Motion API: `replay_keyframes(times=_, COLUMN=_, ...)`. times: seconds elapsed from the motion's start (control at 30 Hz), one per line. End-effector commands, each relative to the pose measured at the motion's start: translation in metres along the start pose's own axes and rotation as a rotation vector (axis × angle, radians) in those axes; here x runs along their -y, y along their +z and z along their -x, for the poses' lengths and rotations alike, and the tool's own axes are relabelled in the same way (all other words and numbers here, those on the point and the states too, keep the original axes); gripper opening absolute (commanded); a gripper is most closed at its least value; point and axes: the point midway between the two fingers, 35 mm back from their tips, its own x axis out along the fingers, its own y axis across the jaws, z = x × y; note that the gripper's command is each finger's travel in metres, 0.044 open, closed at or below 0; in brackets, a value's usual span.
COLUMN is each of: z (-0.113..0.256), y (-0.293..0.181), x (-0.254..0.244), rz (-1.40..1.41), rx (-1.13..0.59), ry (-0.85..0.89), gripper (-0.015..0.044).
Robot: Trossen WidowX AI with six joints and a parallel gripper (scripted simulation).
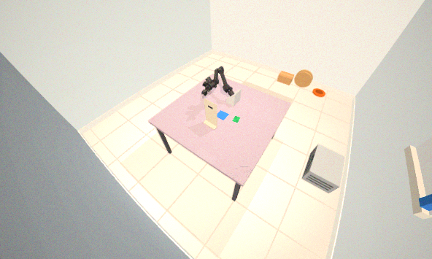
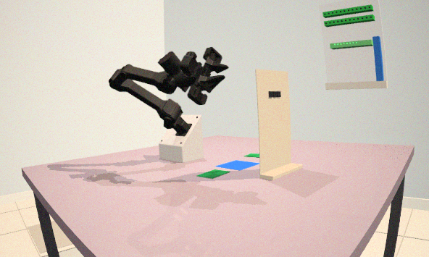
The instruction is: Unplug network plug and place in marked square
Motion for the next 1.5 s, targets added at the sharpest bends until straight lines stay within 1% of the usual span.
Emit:
replay_keyframes(times=0.0, z=-0.002, y=-0.024, x=-0.004, rz=-0.056, rx=-0.018, ry=-0.001, gripper=0.0156)
replay_keyframes(times=0.23, z=0.000, y=-0.066, x=-0.014, rz=-0.155, rx=-0.049, ry=0.002, gripper=0.0156)
replay_keyframes(times=0.47, z=0.012, y=-0.104, x=-0.021, rz=-0.249, rx=-0.079, ry=0.002, gripper=0.0156)
replay_keyframes(times=0.83, z=0.042, y=-0.152, x=-0.028, rz=-0.389, rx=-0.125, ry=-0.003, gripper=0.0156)
replay_keyframes(times=1.13, z=0.071, y=-0.177, x=-0.027, rz=-0.489, rx=-0.157, ry=-0.010, gripper=0.0156)
replay_keyframes(times=1.23, z=0.069, y=-0.177, x=-0.027, rz=-0.496, rx=-0.158, ry=-0.009, gripper=0.0156)
replay_keyframes(times=1.47, z=0.035, y=-0.175, x=-0.026, rz=-0.549, rx=-0.161, ry=0.007, gripper=0.0156)
